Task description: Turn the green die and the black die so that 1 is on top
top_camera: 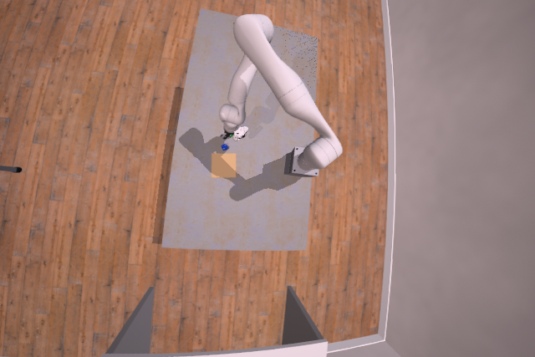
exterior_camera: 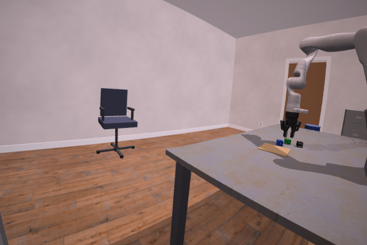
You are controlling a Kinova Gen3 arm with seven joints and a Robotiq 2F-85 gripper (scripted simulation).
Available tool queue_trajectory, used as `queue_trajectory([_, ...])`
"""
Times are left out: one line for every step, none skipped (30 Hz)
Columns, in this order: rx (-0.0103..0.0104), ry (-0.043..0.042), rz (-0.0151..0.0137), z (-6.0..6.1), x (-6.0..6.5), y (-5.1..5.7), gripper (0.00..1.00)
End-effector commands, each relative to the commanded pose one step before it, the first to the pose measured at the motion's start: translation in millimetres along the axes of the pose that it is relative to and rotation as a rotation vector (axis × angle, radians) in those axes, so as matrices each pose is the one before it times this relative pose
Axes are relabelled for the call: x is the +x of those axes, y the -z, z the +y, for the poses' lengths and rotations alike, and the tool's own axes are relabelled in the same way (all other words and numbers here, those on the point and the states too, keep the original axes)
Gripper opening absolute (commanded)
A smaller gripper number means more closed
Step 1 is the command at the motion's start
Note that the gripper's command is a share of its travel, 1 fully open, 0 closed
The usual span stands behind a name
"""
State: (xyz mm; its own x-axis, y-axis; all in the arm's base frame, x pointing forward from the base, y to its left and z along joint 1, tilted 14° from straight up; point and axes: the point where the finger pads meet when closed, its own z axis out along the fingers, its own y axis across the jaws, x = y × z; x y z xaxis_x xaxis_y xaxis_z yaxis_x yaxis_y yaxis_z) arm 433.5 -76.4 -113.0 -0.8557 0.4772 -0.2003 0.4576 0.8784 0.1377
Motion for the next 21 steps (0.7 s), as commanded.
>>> queue_trajectory([-0.0001, 0.00016, -0.00124, 0.07, -0.57, 0.47, 0.46])
queue_trajectory([0.0, 0.0, 0.0, 0.0, -0.02, 0.0, 0.46])
queue_trajectory([0.0, 0.0, 0.0, 0.0, -0.04, 0.0, 0.46])
queue_trajectory([0.0, 0.0, 0.0, 0.01, -0.05, 0.0, 0.46])
queue_trajectory([0.0, 0.0, 0.0, 0.01, -0.06, 0.0, 0.46])
queue_trajectory([0.0, 0.0, 0.0, 0.01, -0.07, 0.0, 0.46])
queue_trajectory([0.0, 0.0, 0.0, 0.0, 0.0, 0.0, 0.46])
queue_trajectory([0.0, 0.0, 0.0, 0.0, 0.0, 0.0, 0.46])
queue_trajectory([0.0, 0.0, 0.0, 0.01, -0.07, 0.0, 0.46])
queue_trajectory([0.0, 0.0, 0.0, 0.01, -0.07, 0.0, 0.46])
queue_trajectory([0.0, 0.0, 0.0, 0.01, -0.06, 0.0, 0.46])
queue_trajectory([0.0, 0.0, 0.0, 0.01, -0.05, 0.0, 0.46])
queue_trajectory([0.0, 0.0, 0.0, 0.01, -0.04, 0.0, 0.46])
queue_trajectory([0.0, 0.0, 0.0, 0.0, -0.02, 0.0, 0.46])
queue_trajectory([0.0, 0.0, 0.0, 0.0, -0.01, 0.0, 0.46])
queue_trajectory([0.0, 0.0, 0.0, 0.0, 0.0, 0.0, 0.46])
queue_trajectory([0.0, 0.0, 0.0, 0.0, 0.0, 0.0, 0.46])
queue_trajectory([0.0, 0.0, 0.0, 0.0, 0.0, 0.0, 0.46])
queue_trajectory([0.0, 0.0, 0.0, 0.0, 0.0, 0.0, 0.46])
queue_trajectory([0.0, 0.0, 0.0, 0.0, 0.0, 0.0, 0.46])
queue_trajectory([0.0, 0.0, 0.0, 0.0, 0.0, 0.0, 0.46])
